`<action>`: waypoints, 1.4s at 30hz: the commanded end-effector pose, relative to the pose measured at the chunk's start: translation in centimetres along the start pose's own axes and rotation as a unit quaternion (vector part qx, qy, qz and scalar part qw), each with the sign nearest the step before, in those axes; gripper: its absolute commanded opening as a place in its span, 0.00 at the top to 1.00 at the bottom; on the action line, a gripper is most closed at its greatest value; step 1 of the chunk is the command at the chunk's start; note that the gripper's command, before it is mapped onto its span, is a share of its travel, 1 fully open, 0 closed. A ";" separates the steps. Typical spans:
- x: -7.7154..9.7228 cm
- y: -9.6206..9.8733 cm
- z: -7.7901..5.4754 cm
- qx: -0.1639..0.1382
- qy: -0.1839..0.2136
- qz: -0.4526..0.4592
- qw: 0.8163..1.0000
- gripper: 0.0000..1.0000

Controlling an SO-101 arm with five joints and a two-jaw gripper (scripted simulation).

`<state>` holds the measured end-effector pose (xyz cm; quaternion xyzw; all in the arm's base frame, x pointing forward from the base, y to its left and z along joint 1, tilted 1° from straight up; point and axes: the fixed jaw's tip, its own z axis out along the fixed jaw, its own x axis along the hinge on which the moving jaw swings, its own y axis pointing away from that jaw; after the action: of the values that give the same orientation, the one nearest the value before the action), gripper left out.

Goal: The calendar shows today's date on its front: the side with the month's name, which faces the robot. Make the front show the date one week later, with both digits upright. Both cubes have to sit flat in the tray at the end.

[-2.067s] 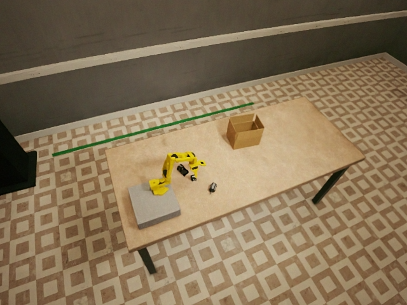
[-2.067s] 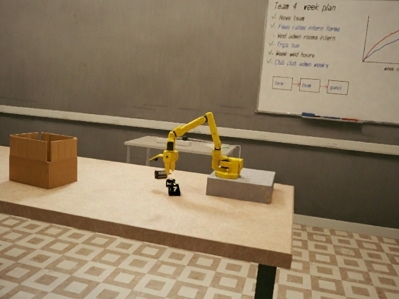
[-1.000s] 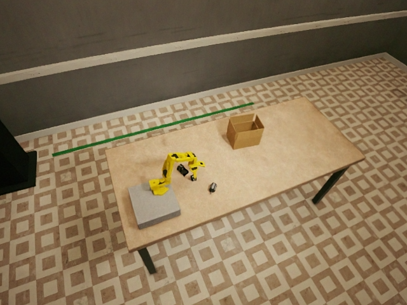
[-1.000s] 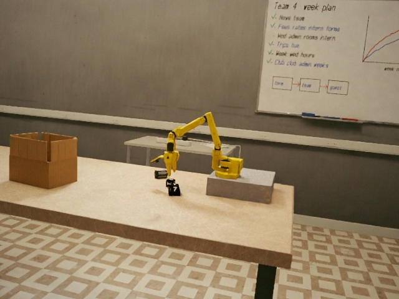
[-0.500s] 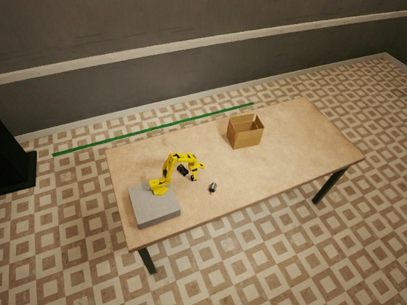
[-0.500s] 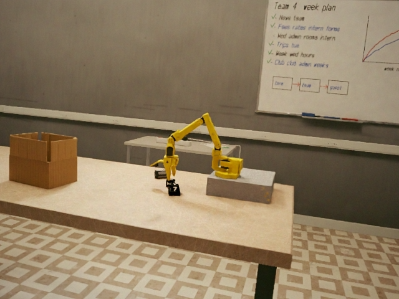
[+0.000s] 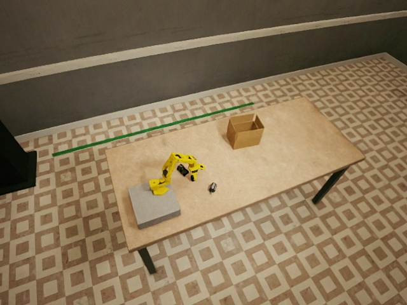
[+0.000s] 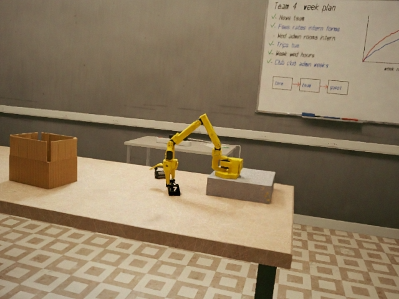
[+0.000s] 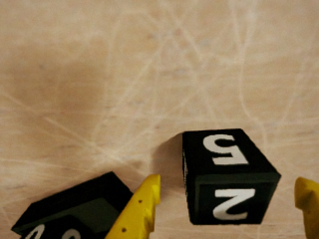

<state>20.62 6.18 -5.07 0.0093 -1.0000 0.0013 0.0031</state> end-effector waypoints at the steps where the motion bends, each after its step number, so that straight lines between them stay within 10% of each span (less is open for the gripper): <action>1: 0.4 0.1 0.6 0.001 0.007 0.002 1.000 0.65; 42: 0.4 -0.8 0.7 0.001 0.008 0.002 1.000 0.77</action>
<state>20.63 5.65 -5.43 0.0056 -1.0000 0.0014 0.0037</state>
